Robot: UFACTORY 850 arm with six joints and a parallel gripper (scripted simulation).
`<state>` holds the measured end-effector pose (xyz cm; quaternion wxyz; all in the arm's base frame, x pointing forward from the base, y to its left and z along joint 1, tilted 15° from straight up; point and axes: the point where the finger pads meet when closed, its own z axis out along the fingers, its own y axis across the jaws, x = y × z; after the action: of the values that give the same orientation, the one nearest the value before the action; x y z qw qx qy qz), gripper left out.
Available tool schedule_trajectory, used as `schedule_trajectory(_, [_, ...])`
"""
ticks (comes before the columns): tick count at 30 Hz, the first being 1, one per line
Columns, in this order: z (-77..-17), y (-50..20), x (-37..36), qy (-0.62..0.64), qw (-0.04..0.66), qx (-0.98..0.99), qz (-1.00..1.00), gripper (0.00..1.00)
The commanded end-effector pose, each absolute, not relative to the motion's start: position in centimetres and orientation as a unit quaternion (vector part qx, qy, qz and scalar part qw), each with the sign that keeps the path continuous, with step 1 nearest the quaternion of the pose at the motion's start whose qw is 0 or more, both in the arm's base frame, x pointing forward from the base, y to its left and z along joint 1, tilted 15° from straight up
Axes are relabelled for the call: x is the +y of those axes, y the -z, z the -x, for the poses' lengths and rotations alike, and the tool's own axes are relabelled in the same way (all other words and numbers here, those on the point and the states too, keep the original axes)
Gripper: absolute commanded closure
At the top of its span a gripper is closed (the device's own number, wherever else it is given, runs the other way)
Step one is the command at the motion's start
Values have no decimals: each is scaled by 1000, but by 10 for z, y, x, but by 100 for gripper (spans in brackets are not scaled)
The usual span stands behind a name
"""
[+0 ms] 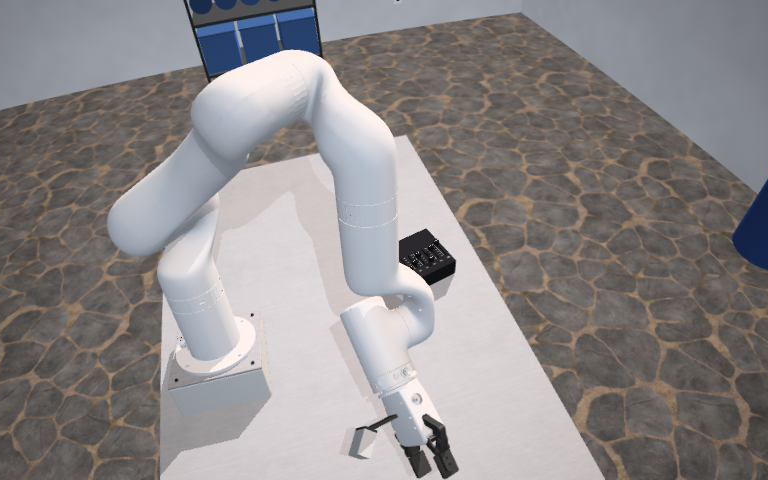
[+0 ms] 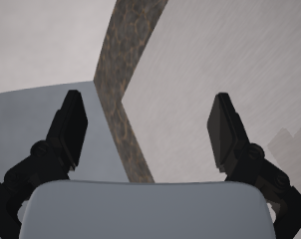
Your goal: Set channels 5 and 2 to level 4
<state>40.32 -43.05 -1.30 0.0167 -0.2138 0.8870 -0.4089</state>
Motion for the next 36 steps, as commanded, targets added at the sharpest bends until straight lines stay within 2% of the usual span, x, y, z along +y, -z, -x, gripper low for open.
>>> schedule_trajectory(1, [-404, 12, -431, 410, 17, 887, 213, 0])
schedule_trajectory(20, [-407, 12, -429, 407, 19, 887, 216, 0])
schedule_trajectory(31, [-491, 1, -337, 309, 61, 895, 315, 0])
schedule_trajectory(34, [-491, 1, -337, 309, 61, 895, 315, 0])
schedule_trajectory(36, [-508, -3, -313, 286, 69, 894, 339, 0])
